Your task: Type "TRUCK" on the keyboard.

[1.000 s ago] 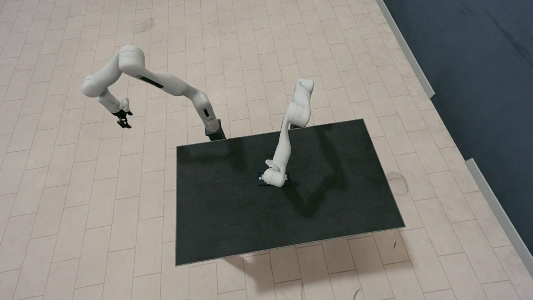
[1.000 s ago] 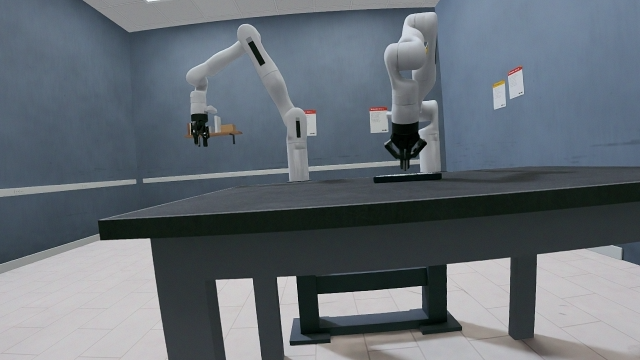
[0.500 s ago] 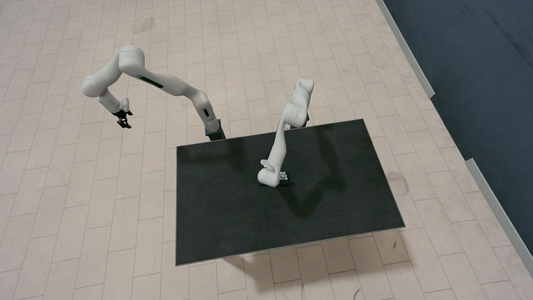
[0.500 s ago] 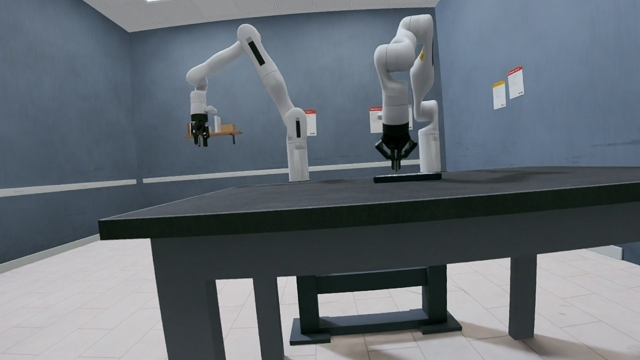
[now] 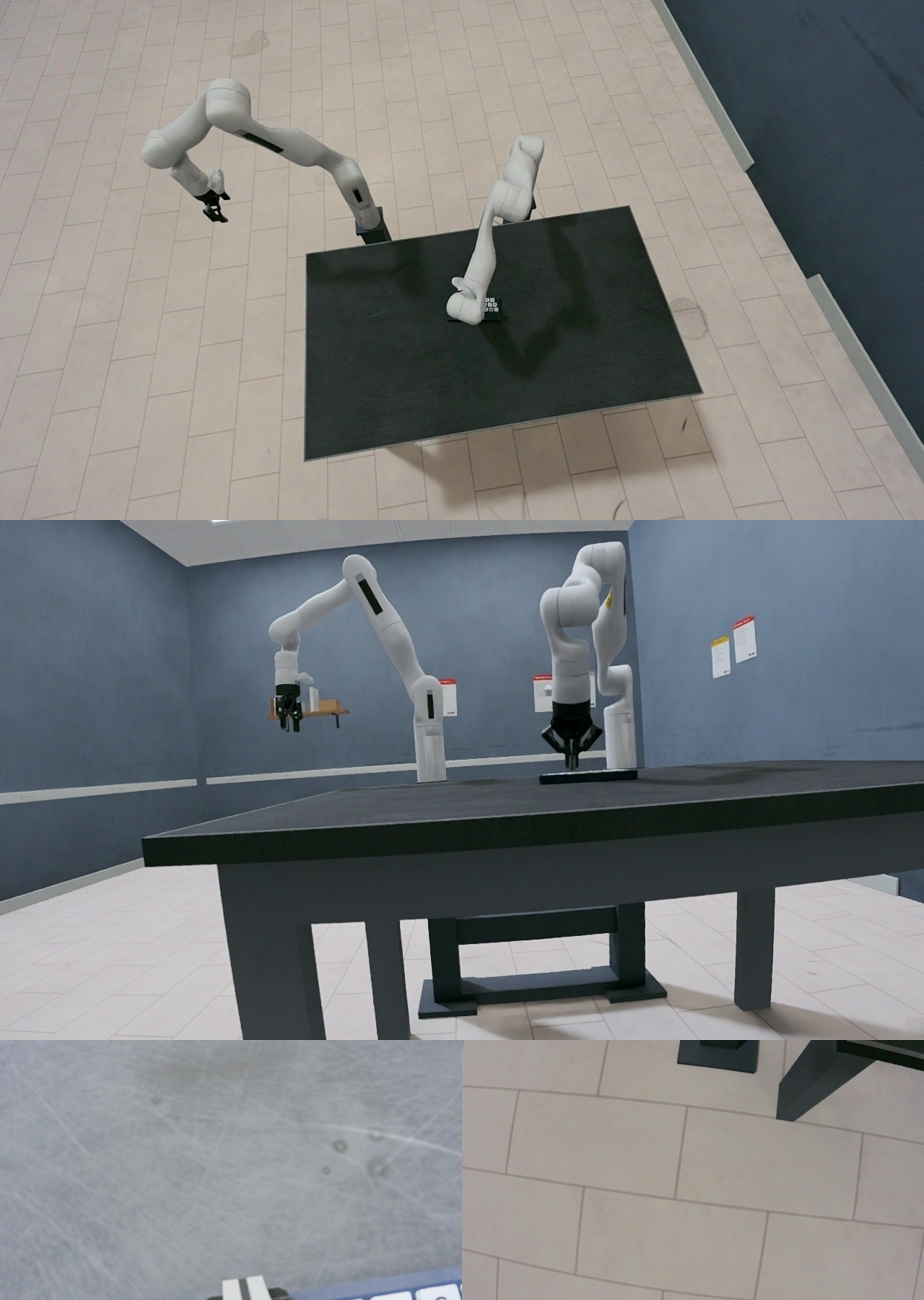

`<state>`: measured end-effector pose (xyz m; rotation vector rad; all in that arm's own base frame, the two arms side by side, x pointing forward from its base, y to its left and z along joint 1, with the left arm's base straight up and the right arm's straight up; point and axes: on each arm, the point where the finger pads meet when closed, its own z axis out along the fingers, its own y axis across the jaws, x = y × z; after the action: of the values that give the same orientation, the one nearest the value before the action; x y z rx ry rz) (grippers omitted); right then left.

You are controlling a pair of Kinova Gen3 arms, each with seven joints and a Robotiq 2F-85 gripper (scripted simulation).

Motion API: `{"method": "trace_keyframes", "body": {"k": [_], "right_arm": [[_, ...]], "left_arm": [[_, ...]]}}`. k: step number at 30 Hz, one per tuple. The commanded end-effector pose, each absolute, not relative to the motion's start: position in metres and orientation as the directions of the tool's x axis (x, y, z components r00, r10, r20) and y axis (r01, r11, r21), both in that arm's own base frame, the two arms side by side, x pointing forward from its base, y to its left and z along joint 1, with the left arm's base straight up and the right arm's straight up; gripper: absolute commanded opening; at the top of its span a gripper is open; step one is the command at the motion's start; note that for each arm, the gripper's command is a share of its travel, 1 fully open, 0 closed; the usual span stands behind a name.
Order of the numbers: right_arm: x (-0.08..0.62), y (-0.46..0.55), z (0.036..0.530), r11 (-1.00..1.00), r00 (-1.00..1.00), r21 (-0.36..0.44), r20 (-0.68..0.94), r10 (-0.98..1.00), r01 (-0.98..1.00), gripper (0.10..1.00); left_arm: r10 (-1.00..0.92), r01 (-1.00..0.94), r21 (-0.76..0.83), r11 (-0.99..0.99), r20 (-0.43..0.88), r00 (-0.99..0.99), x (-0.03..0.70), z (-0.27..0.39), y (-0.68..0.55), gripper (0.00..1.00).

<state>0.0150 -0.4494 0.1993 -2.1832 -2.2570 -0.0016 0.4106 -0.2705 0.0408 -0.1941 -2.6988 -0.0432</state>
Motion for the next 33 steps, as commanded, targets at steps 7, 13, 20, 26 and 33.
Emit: {"method": "trace_keyframes", "body": {"k": [7,13,20,26,33], "right_arm": [[0.0150,-0.4498,0.2000,0.033,-0.033,0.000,0.000,0.999,0.999,1.000],[0.0150,-0.4498,0.2000,0.033,-0.033,0.000,0.000,0.999,0.999,1.000],[0.0150,-0.4498,0.2000,0.033,-0.033,0.000,0.000,0.999,0.999,1.000],[0.0150,-0.4498,0.2000,0.033,-0.033,0.000,0.000,0.999,0.999,1.000],[0.0150,-0.4498,0.2000,0.033,-0.033,0.000,0.000,0.999,0.999,1.000]], "left_arm": [[0.130,0.143,-0.001,0.990,0.421,-0.898,0.4112,0.0405,-0.2708,0.099],[0.130,0.143,-0.001,0.990,0.421,-0.898,0.4112,0.0399,-0.2708,0.099],[0.130,0.143,-0.001,0.990,0.421,-0.898,0.4112,0.0390,-0.2708,0.099],[0.130,0.143,-0.001,0.990,0.421,-0.898,0.4112,0.0385,-0.2708,0.099],[0.130,0.143,-0.001,0.990,0.421,-0.898,0.4112,0.0377,-0.2708,0.099]]}}
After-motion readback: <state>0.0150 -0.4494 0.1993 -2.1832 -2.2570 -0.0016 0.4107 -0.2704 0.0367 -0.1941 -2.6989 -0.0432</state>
